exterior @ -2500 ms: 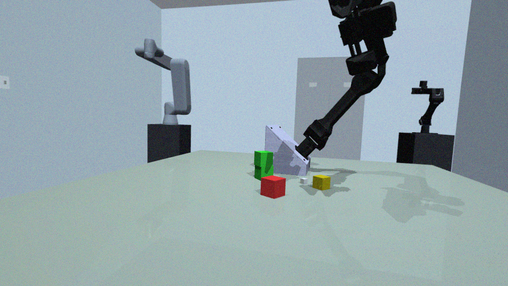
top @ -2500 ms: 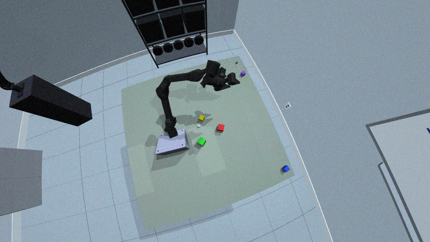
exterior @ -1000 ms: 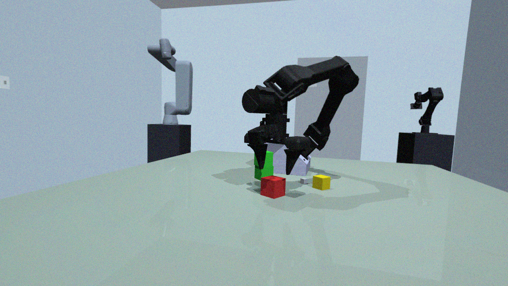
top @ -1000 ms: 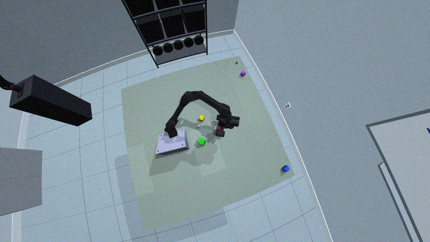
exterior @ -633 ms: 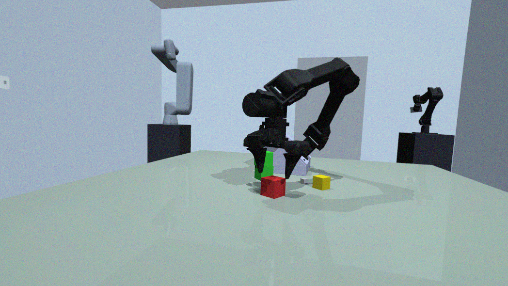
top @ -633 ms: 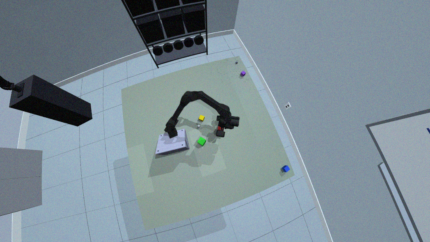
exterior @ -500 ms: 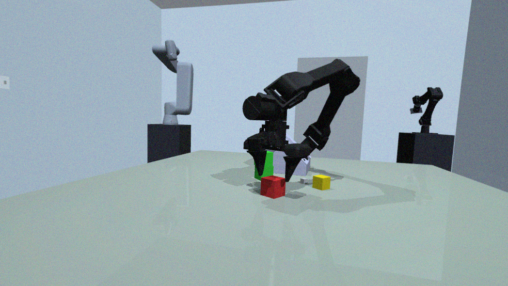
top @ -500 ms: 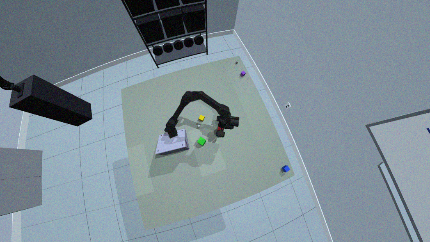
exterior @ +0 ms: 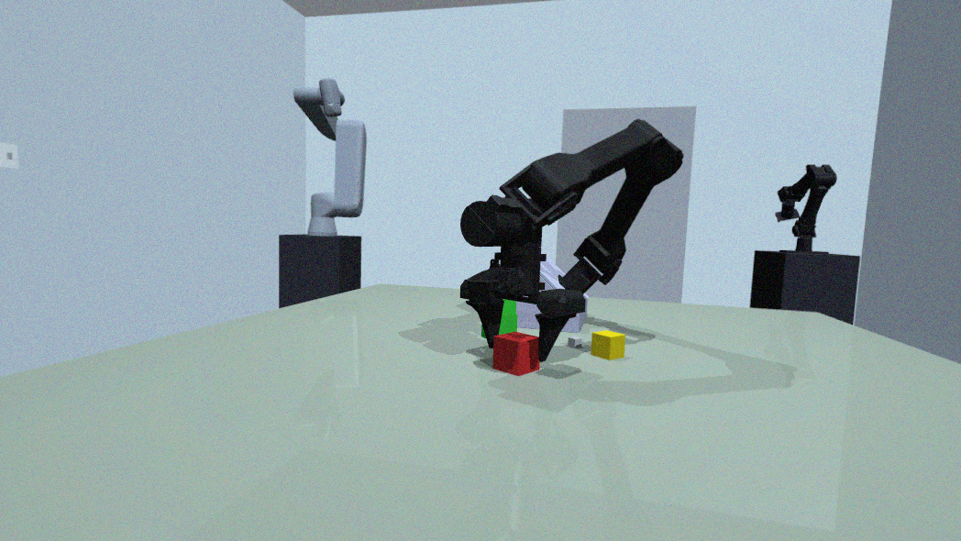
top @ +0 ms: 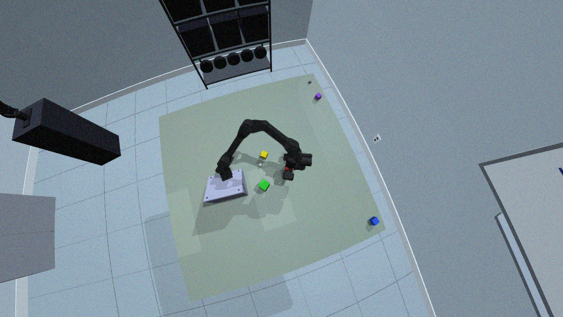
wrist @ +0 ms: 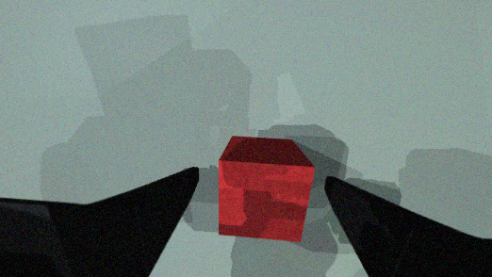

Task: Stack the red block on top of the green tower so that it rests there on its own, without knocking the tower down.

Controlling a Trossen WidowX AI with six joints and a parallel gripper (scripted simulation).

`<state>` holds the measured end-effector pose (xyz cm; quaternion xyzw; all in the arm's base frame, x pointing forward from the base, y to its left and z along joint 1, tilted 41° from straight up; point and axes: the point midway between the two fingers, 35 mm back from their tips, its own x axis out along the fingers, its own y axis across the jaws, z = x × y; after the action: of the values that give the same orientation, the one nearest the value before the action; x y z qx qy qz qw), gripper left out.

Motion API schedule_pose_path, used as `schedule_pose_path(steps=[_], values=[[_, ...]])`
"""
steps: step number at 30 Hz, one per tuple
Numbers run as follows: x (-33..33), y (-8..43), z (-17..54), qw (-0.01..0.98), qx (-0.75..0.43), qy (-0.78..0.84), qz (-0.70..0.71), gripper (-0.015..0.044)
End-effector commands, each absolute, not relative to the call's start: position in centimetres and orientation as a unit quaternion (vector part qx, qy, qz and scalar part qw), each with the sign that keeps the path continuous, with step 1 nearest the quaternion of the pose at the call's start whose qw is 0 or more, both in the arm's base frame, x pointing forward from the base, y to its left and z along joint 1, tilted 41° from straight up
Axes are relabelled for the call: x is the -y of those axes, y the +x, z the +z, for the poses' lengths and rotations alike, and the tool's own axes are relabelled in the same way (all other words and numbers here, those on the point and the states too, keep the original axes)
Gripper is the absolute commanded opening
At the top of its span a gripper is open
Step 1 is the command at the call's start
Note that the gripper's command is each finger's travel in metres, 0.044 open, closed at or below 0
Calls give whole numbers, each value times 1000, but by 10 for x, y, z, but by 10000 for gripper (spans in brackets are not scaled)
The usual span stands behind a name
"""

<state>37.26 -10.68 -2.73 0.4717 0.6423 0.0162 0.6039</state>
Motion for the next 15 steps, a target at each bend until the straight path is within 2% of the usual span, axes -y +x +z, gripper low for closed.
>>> schedule_pose_path(steps=[1,14,15], values=[[103,373,-31,602,-641,475,15,440],[96,375,-39,603,-643,472,17,440],[96,375,-39,603,-643,472,17,414]])
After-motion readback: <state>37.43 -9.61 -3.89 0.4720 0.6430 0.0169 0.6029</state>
